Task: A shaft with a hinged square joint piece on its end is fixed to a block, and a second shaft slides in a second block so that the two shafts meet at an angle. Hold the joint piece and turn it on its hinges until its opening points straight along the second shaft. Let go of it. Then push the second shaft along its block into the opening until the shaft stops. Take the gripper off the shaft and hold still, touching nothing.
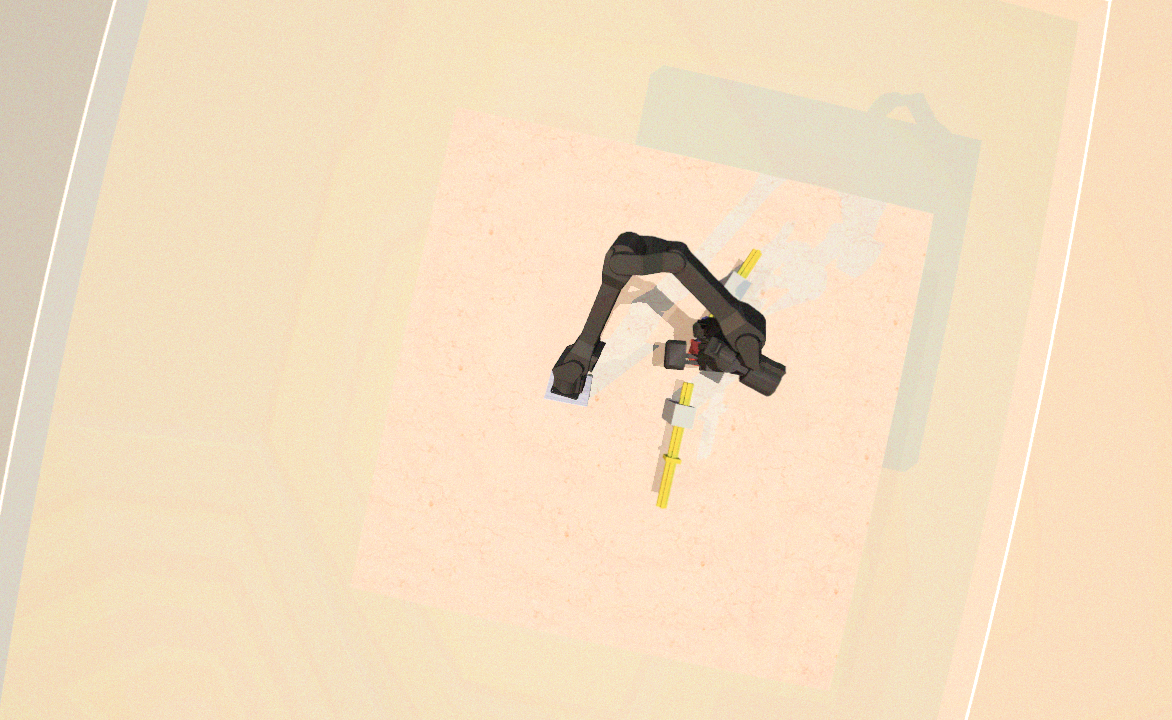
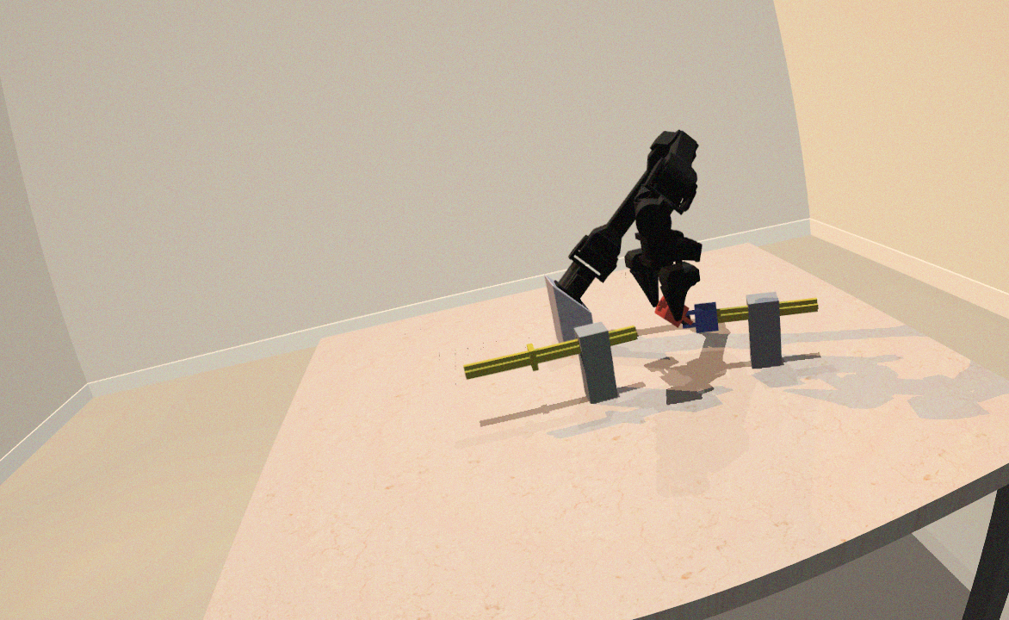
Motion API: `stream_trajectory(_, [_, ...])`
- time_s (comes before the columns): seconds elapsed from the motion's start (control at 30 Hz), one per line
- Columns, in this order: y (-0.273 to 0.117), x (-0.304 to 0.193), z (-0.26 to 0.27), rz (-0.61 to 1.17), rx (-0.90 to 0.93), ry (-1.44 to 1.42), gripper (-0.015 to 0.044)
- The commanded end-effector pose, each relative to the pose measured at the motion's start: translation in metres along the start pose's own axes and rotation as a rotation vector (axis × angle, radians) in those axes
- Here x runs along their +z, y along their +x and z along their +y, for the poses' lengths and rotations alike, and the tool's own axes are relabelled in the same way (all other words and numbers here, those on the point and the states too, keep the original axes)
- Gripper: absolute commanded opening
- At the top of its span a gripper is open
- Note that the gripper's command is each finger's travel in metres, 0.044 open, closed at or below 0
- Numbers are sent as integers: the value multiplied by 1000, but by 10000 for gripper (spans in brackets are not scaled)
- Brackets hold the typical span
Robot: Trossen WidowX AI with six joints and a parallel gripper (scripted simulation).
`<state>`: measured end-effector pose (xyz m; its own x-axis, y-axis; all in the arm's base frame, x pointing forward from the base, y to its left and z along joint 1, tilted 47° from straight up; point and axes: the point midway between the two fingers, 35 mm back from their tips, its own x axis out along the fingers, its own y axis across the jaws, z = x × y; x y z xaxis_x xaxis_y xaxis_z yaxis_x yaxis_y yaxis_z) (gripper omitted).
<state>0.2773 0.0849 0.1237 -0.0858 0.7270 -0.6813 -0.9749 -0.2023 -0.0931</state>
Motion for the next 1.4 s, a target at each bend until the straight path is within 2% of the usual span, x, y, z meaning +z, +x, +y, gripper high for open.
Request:
stream_trajectory(0.0, [3, 2, 0, -2, -2, 6, 440])
stream_trajectory(0.6, [29, 2, 0, -3, -2, 5, 440])
stream_trajectory(0.93, [29, 2, 0, -3, -2, 5, 182])
stream_trajectory(1.37, [29, 2, 0, -3, -2, 5, 182])
